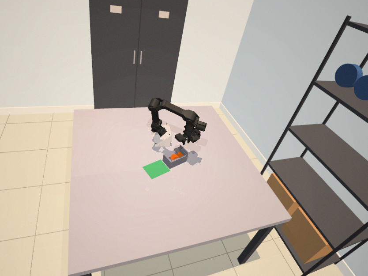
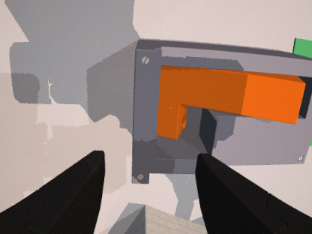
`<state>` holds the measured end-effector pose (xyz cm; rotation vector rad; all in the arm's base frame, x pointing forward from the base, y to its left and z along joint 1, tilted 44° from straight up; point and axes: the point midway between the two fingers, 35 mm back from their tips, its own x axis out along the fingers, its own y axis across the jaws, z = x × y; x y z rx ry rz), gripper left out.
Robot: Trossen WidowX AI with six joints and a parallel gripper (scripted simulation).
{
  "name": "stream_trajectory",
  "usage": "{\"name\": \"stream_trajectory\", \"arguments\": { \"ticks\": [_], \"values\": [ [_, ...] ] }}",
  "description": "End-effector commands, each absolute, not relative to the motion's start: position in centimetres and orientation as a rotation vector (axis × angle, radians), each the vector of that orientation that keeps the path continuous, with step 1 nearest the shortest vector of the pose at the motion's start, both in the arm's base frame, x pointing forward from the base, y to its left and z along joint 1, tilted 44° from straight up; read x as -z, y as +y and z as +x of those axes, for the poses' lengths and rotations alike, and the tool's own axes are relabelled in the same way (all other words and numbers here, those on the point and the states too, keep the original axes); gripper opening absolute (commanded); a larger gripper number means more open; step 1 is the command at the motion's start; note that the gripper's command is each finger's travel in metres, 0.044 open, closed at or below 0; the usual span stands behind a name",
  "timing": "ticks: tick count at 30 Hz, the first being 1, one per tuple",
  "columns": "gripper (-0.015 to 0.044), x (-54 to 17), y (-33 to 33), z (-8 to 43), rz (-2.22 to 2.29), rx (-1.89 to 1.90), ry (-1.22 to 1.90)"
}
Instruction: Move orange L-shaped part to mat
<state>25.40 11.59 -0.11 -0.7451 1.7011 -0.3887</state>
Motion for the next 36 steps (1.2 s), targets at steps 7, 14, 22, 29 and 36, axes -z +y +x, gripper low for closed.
{"name": "stream_trajectory", "arguments": {
  "ticks": [7, 14, 22, 29, 36],
  "values": [
    [0.018, 0.1, 11.6, 25.4, -0.745, 0.387, 1.7],
    [0.018, 0.1, 11.6, 25.4, -0.745, 0.387, 1.7],
    [0.018, 1.1, 10.7, 25.3, -0.745, 0.391, 1.704],
    [0.018, 5.4, 6.5, 24.1, -0.748, 0.403, 1.719],
    [0.018, 5.6, 6.3, 24.1, -0.748, 0.403, 1.719]
  ]
}}
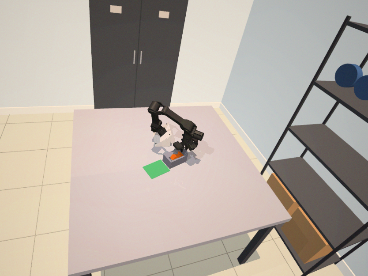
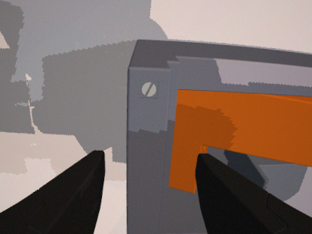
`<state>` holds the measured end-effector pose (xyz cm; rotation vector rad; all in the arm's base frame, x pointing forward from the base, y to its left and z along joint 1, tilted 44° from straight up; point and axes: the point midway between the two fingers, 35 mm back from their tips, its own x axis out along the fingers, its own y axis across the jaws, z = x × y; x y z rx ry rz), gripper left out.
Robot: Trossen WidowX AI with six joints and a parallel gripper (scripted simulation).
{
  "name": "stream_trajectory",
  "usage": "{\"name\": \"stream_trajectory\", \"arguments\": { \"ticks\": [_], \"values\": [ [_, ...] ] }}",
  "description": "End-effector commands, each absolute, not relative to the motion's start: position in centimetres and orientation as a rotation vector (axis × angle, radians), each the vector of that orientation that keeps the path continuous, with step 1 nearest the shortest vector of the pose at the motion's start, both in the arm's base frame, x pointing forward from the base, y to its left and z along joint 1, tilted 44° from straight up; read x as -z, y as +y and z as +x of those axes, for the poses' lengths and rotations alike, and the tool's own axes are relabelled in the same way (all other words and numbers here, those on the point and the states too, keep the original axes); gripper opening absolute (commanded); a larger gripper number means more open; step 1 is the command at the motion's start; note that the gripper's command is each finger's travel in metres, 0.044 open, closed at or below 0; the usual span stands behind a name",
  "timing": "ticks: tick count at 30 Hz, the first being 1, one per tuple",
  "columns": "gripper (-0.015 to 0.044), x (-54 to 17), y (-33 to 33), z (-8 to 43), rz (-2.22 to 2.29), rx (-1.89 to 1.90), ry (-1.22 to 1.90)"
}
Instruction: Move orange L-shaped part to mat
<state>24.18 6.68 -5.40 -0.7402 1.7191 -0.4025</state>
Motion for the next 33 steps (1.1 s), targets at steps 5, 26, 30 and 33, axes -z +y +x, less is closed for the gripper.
{"name": "stream_trajectory", "arguments": {
  "ticks": [5, 26, 30, 33],
  "values": [
    [0.018, 6.2, 5.8, 24.0, -0.748, 0.403, 1.719],
    [0.018, 8.1, 4.1, 23.6, -0.749, 0.404, 1.719],
    [0.018, 8.1, 4.1, 23.6, -0.749, 0.404, 1.719],
    [0.018, 8.1, 4.1, 23.6, -0.749, 0.404, 1.719]
  ]
}}
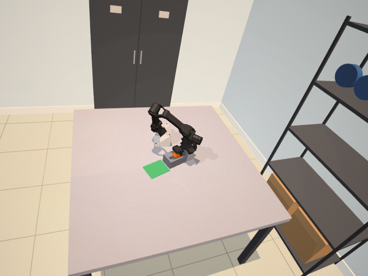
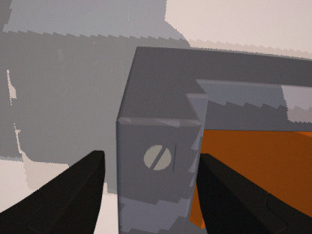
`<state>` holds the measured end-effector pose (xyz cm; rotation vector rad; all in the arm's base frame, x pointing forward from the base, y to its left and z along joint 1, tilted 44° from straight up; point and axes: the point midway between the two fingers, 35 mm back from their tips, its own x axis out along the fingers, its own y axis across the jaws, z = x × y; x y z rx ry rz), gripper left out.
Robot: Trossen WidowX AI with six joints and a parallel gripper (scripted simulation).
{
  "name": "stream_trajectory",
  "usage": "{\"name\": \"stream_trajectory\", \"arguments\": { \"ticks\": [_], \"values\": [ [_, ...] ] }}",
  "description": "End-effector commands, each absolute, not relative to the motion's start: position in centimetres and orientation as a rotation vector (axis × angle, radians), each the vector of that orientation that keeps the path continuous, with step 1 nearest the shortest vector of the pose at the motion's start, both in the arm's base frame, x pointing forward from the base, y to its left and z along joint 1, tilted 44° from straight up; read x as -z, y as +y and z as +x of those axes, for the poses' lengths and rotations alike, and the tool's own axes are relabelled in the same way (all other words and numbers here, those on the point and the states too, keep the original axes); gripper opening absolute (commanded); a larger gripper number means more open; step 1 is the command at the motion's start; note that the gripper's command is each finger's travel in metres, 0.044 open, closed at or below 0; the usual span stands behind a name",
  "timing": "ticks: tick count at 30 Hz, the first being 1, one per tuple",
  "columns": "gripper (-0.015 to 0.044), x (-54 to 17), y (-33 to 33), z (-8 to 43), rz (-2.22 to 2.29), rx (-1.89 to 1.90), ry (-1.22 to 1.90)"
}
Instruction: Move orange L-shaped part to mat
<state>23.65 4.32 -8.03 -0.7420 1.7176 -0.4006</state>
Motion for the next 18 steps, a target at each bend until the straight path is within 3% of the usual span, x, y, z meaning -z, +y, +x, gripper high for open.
{"name": "stream_trajectory", "arguments": {
  "ticks": [1, 18],
  "values": [
    [0.018, 8.1, 4.1, 23.6, -0.749, 0.404, 1.719],
    [0.018, 7.8, 5.9, 23.5, -0.747, 0.403, 1.719]
  ]
}}
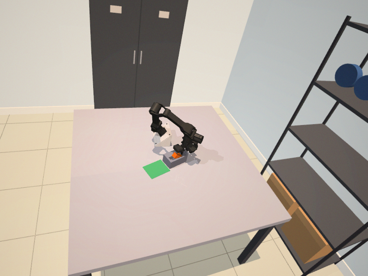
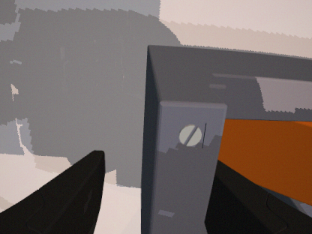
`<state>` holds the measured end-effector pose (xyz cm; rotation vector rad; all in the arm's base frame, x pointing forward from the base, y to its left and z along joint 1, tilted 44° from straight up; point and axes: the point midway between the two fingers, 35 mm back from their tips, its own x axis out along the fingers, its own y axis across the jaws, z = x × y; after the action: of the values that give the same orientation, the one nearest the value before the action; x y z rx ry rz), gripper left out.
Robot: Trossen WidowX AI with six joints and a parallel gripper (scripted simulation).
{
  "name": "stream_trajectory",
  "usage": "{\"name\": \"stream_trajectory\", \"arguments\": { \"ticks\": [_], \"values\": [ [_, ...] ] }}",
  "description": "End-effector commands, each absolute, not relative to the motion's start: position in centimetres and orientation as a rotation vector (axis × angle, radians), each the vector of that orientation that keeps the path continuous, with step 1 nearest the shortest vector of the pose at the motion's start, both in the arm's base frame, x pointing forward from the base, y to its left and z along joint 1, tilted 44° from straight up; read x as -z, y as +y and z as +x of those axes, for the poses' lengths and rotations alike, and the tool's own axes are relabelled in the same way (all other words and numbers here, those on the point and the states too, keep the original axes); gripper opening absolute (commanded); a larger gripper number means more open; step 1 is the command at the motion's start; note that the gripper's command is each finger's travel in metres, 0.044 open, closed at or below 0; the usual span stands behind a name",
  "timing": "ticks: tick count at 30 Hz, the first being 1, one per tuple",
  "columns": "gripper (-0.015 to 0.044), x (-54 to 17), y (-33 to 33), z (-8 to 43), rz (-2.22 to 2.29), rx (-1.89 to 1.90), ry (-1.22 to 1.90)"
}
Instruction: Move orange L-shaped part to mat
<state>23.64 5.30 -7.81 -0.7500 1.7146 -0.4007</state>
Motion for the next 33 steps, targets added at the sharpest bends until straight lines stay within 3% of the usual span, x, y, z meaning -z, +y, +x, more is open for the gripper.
{"name": "stream_trajectory", "arguments": {
  "ticks": [1, 11, 33],
  "values": [
    [0.018, 7.8, 5.9, 23.5, -0.747, 0.403, 1.719],
    [0.018, 0.2, 11.4, 25.1, -0.746, 0.4, 1.721],
    [0.018, 0.1, 11.6, 25.4, -0.745, 0.387, 1.7]
  ]
}}
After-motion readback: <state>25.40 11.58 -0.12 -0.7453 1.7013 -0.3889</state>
